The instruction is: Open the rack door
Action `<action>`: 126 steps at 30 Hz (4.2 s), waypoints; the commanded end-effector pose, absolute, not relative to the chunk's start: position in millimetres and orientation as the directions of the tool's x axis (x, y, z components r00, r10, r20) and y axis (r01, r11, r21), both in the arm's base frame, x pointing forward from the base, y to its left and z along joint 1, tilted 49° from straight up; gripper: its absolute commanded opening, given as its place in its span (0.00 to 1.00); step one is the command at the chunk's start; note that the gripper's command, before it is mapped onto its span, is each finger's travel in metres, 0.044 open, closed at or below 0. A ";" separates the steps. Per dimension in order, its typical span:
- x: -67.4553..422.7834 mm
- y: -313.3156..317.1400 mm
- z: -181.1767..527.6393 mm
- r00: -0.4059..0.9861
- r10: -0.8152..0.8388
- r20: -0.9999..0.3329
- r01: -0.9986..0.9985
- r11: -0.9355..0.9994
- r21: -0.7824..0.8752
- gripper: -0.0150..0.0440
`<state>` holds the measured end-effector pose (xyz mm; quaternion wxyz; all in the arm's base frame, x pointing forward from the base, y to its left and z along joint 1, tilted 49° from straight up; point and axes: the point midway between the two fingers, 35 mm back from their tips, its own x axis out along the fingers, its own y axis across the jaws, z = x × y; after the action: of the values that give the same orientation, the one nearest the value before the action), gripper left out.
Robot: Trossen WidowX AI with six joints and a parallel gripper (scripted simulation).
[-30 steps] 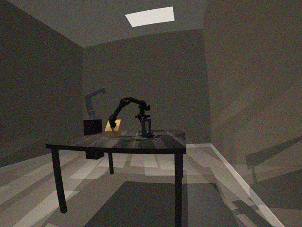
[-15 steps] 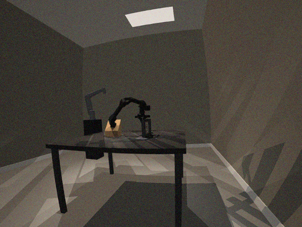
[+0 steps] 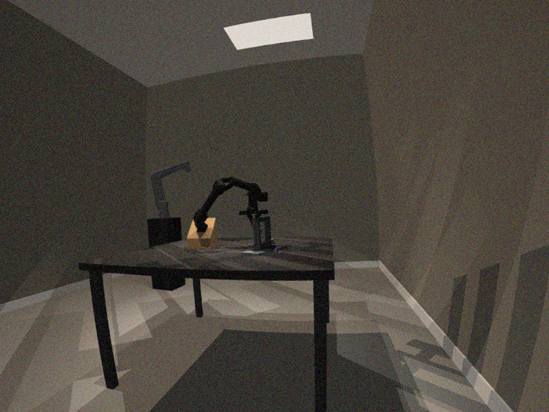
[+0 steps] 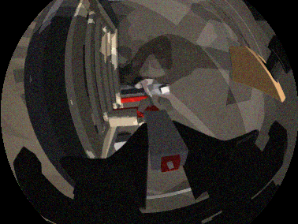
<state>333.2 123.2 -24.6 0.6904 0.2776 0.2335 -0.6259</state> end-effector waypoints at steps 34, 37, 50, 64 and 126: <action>268.4 92.5 -1.2 0.104 -0.737 -0.668 0.795 0.465 -0.390 0.27; 263.4 88.6 2.3 0.104 -0.737 -0.668 0.767 0.487 -0.419 0.27; 243.1 68.0 21.7 0.103 -0.738 -0.667 0.610 0.576 -0.544 0.27; 229.1 44.7 45.0 0.102 -0.739 -0.666 0.419 0.639 -0.645 0.27; 227.1 -13.8 110.0 0.102 -0.741 -0.663 -0.116 0.653 -0.748 0.73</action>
<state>227.0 -13.7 109.1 0.6589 -0.3400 0.6273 -0.2381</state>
